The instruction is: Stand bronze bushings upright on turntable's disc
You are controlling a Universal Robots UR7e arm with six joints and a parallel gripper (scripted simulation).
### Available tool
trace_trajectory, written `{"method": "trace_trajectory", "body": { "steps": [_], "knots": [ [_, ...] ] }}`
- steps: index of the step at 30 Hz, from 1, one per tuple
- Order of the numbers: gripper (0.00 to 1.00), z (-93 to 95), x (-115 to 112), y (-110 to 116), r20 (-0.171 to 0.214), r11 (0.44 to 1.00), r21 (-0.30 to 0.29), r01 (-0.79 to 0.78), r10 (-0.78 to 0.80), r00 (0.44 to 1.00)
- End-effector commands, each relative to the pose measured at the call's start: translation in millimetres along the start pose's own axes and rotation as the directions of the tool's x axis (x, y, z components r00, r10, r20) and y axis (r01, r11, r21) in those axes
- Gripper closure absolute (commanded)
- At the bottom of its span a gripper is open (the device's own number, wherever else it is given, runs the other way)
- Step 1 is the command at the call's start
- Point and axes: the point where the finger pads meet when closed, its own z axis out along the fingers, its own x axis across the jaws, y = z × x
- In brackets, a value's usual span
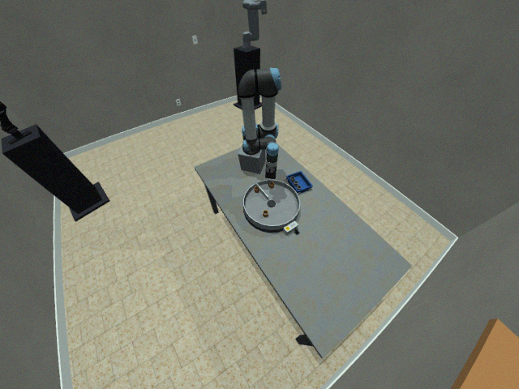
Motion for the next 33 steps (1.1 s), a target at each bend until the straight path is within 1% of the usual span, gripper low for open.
{"method": "trace_trajectory", "body": {
  "steps": [1, 25, 28, 31, 33],
  "knots": [
    [1.00, -0.2, -0.1, -0.3, 0.000, 1.000, 0.001, 0.000, 0.000, 1.000],
    [1.00, -0.2, -0.1, -0.3, 0.000, 1.000, 0.001, 0.000, 0.000, 1.000],
    [1.00, 1.8, -0.1, -0.4, 0.000, 1.000, 0.001, 0.000, 0.000, 1.000],
    [1.00, 7.7, 0.0, -0.4, 0.000, 1.000, 0.001, 0.000, 0.000, 1.000],
    [1.00, 7.7, 0.0, -0.4, 0.000, 1.000, 0.001, 0.000, 0.000, 1.000]
  ]
}}
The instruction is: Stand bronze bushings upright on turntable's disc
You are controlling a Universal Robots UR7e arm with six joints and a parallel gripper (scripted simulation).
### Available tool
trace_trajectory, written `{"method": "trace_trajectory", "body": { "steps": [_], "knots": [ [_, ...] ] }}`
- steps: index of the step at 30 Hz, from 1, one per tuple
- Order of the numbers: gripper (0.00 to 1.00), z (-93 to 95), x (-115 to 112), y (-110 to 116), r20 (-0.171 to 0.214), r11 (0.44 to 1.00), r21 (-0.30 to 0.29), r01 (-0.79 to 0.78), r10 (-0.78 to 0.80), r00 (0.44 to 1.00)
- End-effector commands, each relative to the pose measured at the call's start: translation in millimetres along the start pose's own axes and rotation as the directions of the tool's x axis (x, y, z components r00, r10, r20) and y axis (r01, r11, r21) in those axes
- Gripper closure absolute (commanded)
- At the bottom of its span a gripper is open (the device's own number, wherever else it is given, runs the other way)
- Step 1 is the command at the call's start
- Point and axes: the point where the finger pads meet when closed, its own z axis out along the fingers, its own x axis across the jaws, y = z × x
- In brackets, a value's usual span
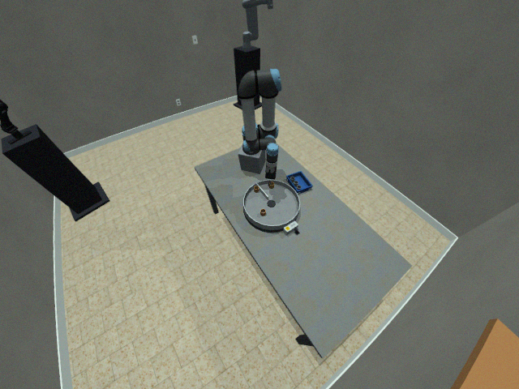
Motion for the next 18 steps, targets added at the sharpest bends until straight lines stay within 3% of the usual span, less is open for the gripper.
{"method": "trace_trajectory", "body": {
  "steps": [1, 8, 18],
  "knots": [
    [1.00, 6.3, -0.1, -0.4, 0.000, 1.000, 0.001, 0.000, 0.000, 1.000],
    [1.00, 21.1, 0.1, -0.5, 0.000, 1.000, 0.001, 0.000, 0.000, 1.000],
    [1.00, 22.0, 0.1, -0.5, 0.000, 1.000, 0.001, 0.000, 0.000, 1.000]
  ]
}}
